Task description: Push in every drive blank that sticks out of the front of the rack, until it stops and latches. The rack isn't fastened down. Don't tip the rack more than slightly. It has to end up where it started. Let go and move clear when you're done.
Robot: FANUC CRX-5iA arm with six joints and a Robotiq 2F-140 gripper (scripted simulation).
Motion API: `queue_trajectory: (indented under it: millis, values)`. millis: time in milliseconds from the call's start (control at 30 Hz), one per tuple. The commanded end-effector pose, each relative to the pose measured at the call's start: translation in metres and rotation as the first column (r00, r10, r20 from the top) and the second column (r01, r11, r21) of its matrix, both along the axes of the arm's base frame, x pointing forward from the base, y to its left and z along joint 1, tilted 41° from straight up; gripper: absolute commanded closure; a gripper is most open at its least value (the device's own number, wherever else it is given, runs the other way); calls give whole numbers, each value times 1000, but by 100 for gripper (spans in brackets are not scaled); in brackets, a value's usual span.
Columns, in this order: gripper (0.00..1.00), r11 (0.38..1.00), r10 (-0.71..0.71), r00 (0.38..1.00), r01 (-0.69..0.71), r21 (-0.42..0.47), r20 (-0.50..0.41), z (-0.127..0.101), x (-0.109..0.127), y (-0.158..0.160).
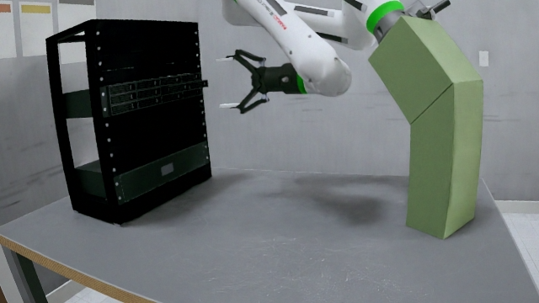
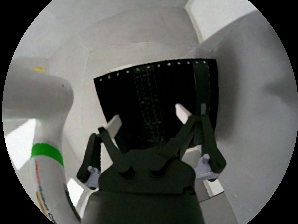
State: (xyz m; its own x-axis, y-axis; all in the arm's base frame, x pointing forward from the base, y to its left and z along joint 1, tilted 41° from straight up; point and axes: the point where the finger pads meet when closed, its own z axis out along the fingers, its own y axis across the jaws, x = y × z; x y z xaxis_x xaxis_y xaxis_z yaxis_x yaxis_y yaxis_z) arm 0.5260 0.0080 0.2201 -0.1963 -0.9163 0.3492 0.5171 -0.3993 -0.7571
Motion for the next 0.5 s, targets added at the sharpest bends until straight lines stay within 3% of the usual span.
queue_trajectory:
  millis: [0, 467]
  values:
    - [0, 1000, 0, 1000, 0, 0, 0, 4, 8, 8]
    - [0, 1000, 0, 1000, 0, 0, 0, 29, 57, 55]
